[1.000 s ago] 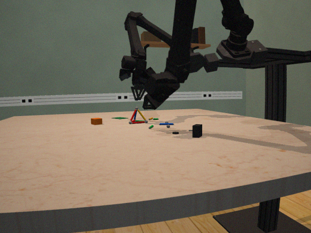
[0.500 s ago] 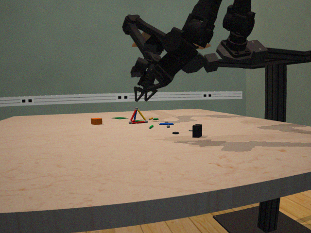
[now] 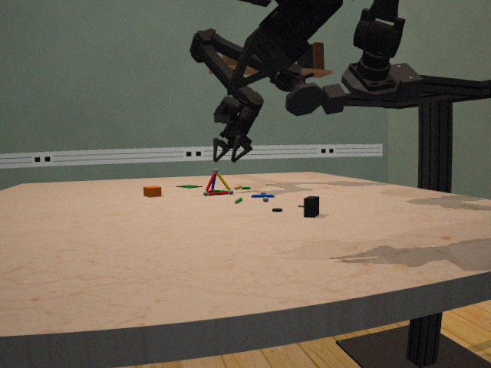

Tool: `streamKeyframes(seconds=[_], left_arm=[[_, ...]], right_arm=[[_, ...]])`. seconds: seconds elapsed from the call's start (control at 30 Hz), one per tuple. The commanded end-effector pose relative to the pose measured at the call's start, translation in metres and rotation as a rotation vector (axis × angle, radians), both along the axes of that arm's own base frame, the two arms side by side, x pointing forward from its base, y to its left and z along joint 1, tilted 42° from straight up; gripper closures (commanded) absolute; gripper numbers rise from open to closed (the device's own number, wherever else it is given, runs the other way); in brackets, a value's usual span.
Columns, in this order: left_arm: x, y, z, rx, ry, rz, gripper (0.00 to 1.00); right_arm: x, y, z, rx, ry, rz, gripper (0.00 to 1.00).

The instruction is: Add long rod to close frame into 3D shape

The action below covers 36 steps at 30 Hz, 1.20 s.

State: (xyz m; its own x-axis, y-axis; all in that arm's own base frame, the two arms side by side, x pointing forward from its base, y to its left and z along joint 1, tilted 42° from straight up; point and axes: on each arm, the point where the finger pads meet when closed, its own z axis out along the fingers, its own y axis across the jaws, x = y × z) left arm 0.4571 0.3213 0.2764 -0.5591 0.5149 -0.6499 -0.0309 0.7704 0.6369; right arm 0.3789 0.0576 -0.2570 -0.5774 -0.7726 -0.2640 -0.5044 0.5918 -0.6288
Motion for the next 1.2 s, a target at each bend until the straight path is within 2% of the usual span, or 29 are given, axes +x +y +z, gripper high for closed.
streamKeyframes(seconds=[0.0, 0.03, 0.33, 0.5, 0.6, 0.67, 0.7, 0.8, 1.03, 1.17], left_arm=[[0.004, 0.018, 0.032, 0.002, -0.041, 0.041, 0.86], [0.010, 0.019, 0.024, -0.007, -0.028, 0.038, 0.86], [0.008, 0.013, 0.030, 0.018, -0.037, 0.027, 0.86], [0.008, 0.013, 0.030, 0.018, -0.037, 0.027, 0.86], [0.008, 0.013, 0.030, 0.018, -0.037, 0.027, 0.86], [0.008, 0.013, 0.030, 0.018, -0.037, 0.027, 0.86], [0.008, 0.013, 0.030, 0.018, -0.037, 0.027, 0.86], [0.008, 0.013, 0.030, 0.018, -0.037, 0.027, 0.86], [0.008, 0.013, 0.030, 0.018, -0.037, 0.027, 0.86], [0.008, 0.013, 0.030, 0.018, -0.037, 0.027, 0.86]], right_arm=[[0.003, 0.001, 0.003, -0.007, -0.010, 0.018, 0.00], [0.002, 0.001, 0.003, -0.008, -0.008, 0.018, 0.00], [0.002, 0.000, 0.003, -0.009, -0.004, 0.018, 0.00], [0.011, -0.018, 0.030, -0.031, -0.035, 0.022, 0.00], [0.015, -0.039, 0.058, -0.040, -0.056, 0.011, 0.00], [0.015, -0.039, 0.058, -0.040, -0.056, 0.011, 0.00], [0.012, -0.050, 0.068, -0.044, -0.042, 0.003, 0.00], [0.019, -0.087, 0.119, -0.028, -0.083, -0.037, 0.00], [0.030, -0.153, 0.208, 0.013, -0.164, -0.113, 0.00], [0.043, -0.195, 0.269, 0.036, -0.230, -0.159, 0.00]])
